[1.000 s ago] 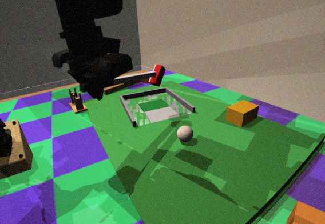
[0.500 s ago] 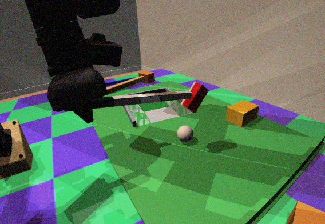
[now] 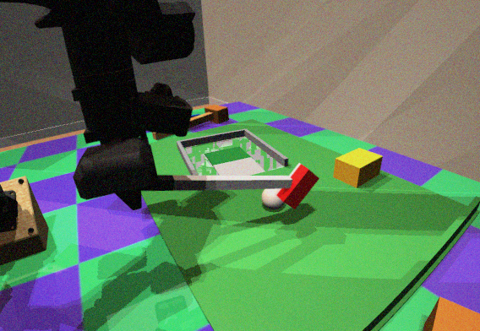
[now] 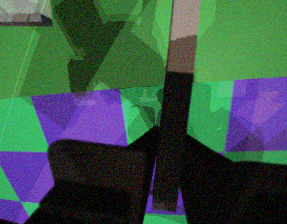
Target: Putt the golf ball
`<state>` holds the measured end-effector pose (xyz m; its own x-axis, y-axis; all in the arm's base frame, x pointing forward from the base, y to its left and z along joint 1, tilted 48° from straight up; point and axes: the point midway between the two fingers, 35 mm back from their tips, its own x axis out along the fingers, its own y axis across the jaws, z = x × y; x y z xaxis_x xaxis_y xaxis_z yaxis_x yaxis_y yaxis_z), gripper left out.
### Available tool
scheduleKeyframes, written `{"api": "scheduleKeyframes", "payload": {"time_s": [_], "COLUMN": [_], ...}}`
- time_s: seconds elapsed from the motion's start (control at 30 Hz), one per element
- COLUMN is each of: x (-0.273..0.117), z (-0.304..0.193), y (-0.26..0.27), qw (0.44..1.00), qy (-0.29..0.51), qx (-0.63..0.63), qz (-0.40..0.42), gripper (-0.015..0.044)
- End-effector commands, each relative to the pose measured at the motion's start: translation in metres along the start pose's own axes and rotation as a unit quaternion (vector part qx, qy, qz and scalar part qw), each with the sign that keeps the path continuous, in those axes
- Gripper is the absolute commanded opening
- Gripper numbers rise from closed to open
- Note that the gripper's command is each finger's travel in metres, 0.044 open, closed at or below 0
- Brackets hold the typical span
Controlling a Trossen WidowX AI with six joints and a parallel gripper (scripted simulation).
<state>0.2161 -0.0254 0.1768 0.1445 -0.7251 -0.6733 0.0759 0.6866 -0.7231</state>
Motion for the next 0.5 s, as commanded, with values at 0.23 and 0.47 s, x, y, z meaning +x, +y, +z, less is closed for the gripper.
{"api": "scheduleKeyframes", "payload": {"time_s": [0.23,0.47], "x": [0.014,0.025], "z": [0.0,0.0], "y": [0.0,0.0], "qw": [1.0,1.0], "qy": [0.004,0.004], "qx": [0.009,0.009], "qz": [-0.006,-0.006], "gripper": [0.0,0.0]}}
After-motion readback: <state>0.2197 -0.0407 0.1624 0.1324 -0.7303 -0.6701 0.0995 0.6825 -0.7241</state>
